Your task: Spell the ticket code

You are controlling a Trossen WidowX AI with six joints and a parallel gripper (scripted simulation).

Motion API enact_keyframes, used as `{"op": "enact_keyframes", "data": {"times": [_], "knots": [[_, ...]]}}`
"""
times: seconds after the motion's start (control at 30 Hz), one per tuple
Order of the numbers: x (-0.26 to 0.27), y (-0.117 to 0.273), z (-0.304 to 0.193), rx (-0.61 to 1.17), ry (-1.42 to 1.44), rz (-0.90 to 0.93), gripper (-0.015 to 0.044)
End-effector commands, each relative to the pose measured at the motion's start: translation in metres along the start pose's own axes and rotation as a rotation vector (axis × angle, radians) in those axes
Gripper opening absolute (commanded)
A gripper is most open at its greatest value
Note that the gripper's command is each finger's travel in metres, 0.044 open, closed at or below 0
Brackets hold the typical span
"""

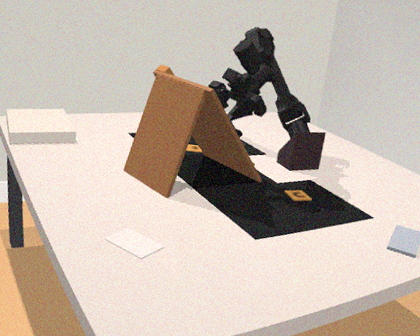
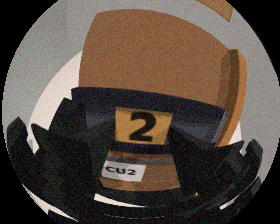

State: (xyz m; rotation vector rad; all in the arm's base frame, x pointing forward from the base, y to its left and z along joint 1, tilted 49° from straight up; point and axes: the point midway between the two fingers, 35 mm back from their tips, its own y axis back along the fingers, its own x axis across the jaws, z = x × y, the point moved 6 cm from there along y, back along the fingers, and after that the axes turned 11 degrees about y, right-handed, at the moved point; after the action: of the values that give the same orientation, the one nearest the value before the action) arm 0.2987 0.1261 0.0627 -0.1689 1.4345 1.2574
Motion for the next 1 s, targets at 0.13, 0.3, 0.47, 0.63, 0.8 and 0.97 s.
{"op": "enact_keyframes", "data": {"times": [0.13,0.3,0.47,0.63,0.8,0.97], "knots": [[-0.007,0.001,-0.001,-0.004,-0.001,0.003,0.0],[-0.011,0.001,-0.002,-0.004,0.0,0.002,0.0],[-0.014,0.001,-0.002,-0.004,0.0,0.002,0.0],[-0.018,0.001,-0.003,-0.004,0.0,0.002,0.0],[-0.021,0.001,-0.004,-0.004,0.0,0.002,0.0],[-0.025,0.001,-0.004,-0.004,0.0,0.002,0.0]]}}
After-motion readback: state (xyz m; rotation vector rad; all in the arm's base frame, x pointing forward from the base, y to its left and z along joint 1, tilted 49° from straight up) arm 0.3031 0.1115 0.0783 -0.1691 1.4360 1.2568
